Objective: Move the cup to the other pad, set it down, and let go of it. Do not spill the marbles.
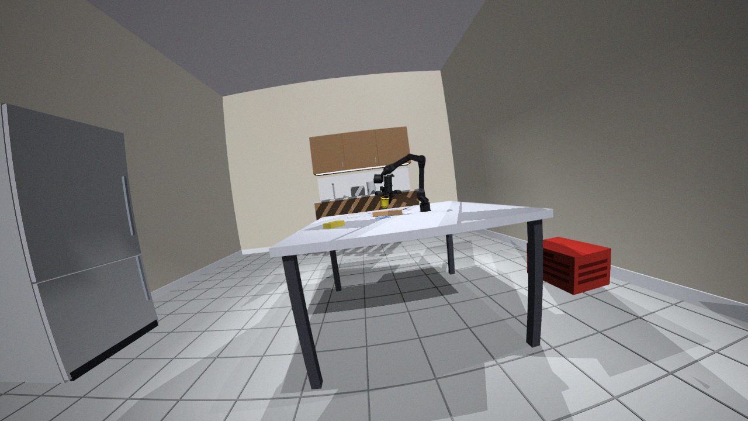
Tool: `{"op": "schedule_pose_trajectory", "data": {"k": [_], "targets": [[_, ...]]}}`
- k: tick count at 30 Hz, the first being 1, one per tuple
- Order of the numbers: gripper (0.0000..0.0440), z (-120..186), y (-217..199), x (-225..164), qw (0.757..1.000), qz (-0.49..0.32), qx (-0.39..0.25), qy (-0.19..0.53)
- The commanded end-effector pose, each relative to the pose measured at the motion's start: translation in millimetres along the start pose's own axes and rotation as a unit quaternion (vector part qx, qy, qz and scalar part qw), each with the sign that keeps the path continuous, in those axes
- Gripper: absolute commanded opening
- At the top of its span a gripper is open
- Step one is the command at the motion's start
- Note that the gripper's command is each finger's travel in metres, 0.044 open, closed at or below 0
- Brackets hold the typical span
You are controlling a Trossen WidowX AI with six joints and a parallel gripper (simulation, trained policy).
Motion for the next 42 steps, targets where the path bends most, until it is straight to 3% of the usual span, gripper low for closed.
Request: {"op": "schedule_pose_trajectory", "data": {"k": [1,12,20,23,27,42], "targets": [[0.0,-4.5,-5.5,0.7,1.0,-0.006,0.005,-0.004],[0.0022,-27.5,-22.5,-1.4,1.0,-0.023,0.001,-0.006],[0.0059,-41.0,-34.6,-2.5,0.999,-0.036,-0.003,-0.008],[0.0096,-43.9,-37.0,-1.3,0.999,-0.04,0.004,-0.012],[0.0169,-41.0,-37.1,1.4,0.998,-0.049,0.028,-0.016],[0.021,-25.4,-51.0,1.5,0.995,-0.059,0.077,-0.018]]}}
Point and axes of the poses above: the point midway between the two fingers, 35 mm back from their tips, its own z axis back along the fingers, its own y axis across the jaws, x = y × z, the point moved 10 cm from there along z, back along the fingers, and after that the axes turned 4 degrees about -z, right-handed, at the moved point
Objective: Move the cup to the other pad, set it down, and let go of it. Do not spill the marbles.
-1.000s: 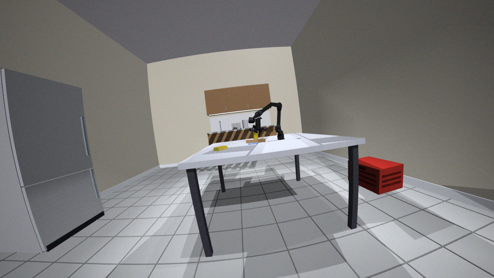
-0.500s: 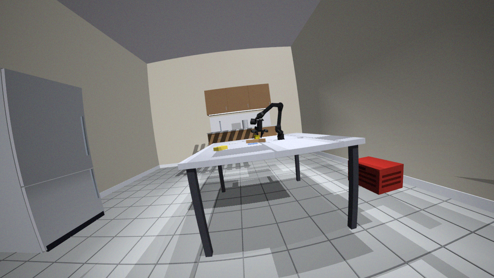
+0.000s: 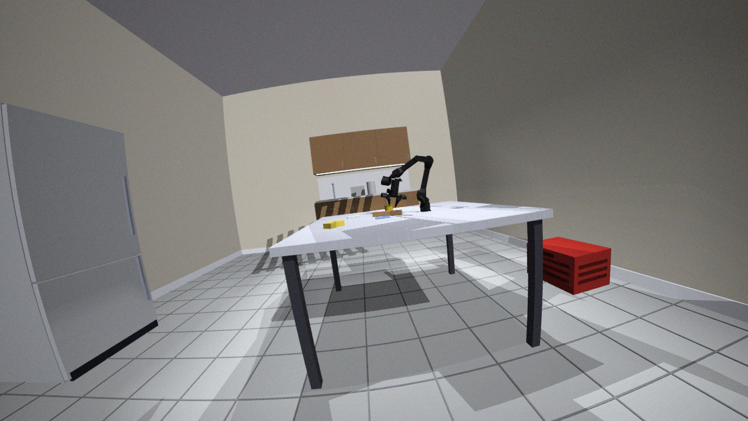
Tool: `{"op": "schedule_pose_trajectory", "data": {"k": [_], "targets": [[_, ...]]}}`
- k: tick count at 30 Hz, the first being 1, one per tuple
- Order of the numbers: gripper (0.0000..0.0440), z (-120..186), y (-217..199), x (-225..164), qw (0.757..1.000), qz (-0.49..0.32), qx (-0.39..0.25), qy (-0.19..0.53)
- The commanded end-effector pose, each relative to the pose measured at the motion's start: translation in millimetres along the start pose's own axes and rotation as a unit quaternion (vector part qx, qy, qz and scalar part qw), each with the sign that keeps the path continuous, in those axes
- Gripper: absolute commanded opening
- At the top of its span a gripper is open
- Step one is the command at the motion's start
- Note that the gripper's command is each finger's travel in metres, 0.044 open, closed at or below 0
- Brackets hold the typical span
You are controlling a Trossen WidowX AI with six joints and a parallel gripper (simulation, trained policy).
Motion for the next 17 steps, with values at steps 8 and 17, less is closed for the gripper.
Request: {"op": "schedule_pose_trajectory", "data": {"k": [8,17], "targets": [[0.026,18.7,-9.4,1.3,0.999,-0.012,0.031,-0.002],[0.0318,44.9,-13.5,6.5,0.998,-0.026,0.063,-0.014]]}}
Point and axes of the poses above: the point midway between the two fingers, 35 mm back from their tips, its own z axis back along the fingers, its own y axis across the jaws, x = y × z, the point moved 10 cm from there along z, back along the fingers, and after that the axes turned 4 degrees about -z, right-handed, at the moved point
